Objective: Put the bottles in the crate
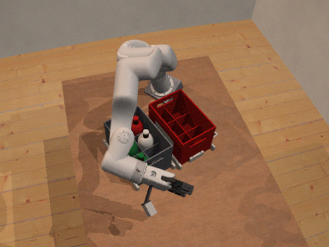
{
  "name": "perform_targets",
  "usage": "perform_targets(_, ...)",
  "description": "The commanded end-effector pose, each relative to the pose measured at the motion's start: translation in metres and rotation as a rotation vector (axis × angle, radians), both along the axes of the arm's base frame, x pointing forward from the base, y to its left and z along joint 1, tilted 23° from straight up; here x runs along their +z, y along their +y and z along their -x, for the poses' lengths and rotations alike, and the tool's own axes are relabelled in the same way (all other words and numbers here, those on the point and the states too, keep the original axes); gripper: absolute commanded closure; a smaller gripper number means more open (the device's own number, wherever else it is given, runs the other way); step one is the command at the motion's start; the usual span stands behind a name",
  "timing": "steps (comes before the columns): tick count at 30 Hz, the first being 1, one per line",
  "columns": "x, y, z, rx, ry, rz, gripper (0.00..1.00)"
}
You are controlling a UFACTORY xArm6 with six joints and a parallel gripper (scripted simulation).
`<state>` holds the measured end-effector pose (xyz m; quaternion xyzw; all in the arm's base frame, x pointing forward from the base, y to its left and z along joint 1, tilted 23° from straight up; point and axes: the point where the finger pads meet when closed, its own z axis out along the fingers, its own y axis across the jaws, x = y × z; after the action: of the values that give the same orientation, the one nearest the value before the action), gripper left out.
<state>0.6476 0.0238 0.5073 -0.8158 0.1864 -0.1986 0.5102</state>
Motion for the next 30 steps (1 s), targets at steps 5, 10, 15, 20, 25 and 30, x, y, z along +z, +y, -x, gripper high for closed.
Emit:
perform_targets(5,-0.012,0.036,0.007,0.032,0.046,0.012,0.35)
perform_targets(10,-0.017,0.05,0.01,0.069,0.112,0.03,0.35)
perform_targets(15,-0.027,0.072,0.016,0.069,0.112,0.03,0.35)
perform_targets(20,-0.034,0.088,0.022,0.113,0.196,0.062,0.35)
perform_targets(25,-0.04,0.101,0.026,0.116,0.203,0.065,0.35)
perform_targets(30,-0.049,0.12,0.033,0.129,0.231,0.078,0.35)
